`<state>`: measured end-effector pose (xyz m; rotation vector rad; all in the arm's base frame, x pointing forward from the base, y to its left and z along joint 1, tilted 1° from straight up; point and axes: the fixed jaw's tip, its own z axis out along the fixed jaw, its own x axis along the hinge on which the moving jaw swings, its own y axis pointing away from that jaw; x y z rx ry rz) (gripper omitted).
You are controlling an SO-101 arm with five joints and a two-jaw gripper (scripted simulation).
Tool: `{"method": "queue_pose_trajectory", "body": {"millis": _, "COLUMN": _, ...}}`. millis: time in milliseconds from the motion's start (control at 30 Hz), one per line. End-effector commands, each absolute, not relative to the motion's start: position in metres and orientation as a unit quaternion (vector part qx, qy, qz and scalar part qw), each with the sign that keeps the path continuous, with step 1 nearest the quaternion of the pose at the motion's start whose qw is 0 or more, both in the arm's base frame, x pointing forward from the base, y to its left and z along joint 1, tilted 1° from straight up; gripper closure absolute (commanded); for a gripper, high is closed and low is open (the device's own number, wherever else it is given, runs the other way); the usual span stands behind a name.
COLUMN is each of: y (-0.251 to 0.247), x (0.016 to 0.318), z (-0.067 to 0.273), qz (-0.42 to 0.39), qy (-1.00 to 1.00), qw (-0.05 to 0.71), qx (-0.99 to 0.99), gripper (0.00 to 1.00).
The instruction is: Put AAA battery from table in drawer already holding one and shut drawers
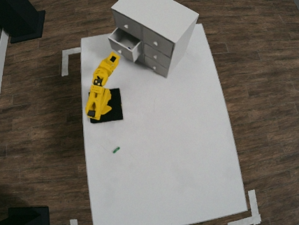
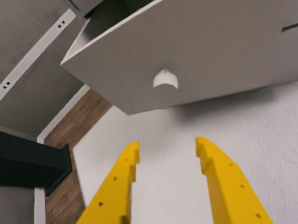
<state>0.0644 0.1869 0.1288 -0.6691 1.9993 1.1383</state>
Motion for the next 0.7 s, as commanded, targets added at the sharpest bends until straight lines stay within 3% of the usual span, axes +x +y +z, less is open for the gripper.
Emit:
{"method": "queue_pose_trajectory", "body": {"millis": 0, "y": 0.183, "x": 0.061, "z": 0.126, "qz": 0.442, "qy": 0.775, "qw": 0.363, "qx": -0.269, "gripper": 0.79}}
{"method": "queue_pose_trajectory", "body": {"millis": 200, "y": 0.183, "x": 0.061, "z": 0.126, "qz": 0.442, "qy": 0.775, "qw": 0.363, "qx": -0.269, "gripper": 0.79}}
{"method": "queue_pose_trajectory", "body": {"millis": 667, "y": 0.163, "x": 0.054, "z": 0.105, "qz": 0.257, "qy": 0.806, "qw": 0.301, "qx": -0.44, "gripper": 0.79}}
